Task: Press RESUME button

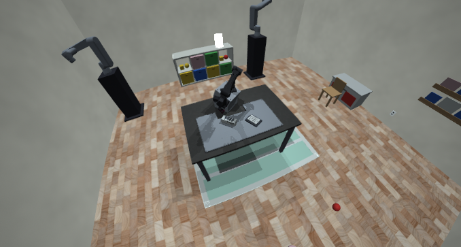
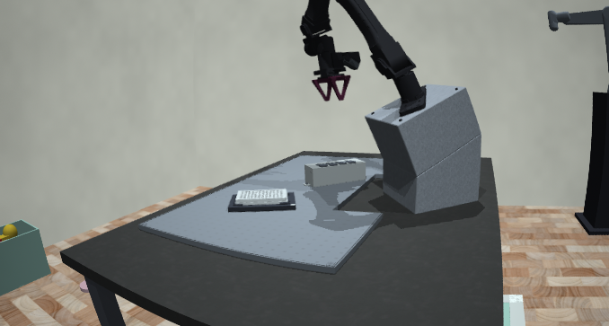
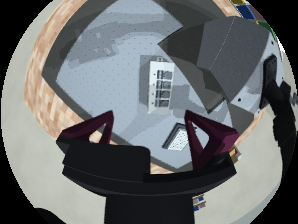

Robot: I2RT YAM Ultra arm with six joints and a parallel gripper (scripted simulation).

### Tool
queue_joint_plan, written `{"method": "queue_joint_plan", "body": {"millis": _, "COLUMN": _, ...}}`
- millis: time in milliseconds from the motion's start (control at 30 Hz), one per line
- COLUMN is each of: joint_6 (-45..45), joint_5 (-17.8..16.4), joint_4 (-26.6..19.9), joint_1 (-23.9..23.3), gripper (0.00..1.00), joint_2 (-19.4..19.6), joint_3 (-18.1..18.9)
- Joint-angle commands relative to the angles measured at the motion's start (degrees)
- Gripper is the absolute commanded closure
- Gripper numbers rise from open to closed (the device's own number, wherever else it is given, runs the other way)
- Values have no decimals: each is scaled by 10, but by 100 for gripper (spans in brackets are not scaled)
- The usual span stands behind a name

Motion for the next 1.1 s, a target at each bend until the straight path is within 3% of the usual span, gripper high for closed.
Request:
{"method": "queue_joint_plan", "body": {"millis": 0, "joint_6": 0, "joint_5": 6, "joint_4": -3, "joint_1": -4, "gripper": 0, "joint_2": -5, "joint_3": 4}}
{"method": "queue_joint_plan", "body": {"millis": 533, "joint_6": 0, "joint_5": 6, "joint_4": -3, "joint_1": -4, "gripper": 0, "joint_2": -5, "joint_3": 4}}
{"method": "queue_joint_plan", "body": {"millis": 567, "joint_6": -16, "joint_5": -1, "joint_4": 19, "joint_1": 10, "gripper": 100, "joint_2": -8, "joint_3": -19}}
{"method": "queue_joint_plan", "body": {"millis": 1067, "joint_6": -219, "joint_5": -4, "joint_4": 113, "joint_1": 48, "gripper": 100, "joint_2": -22, "joint_3": -95}}
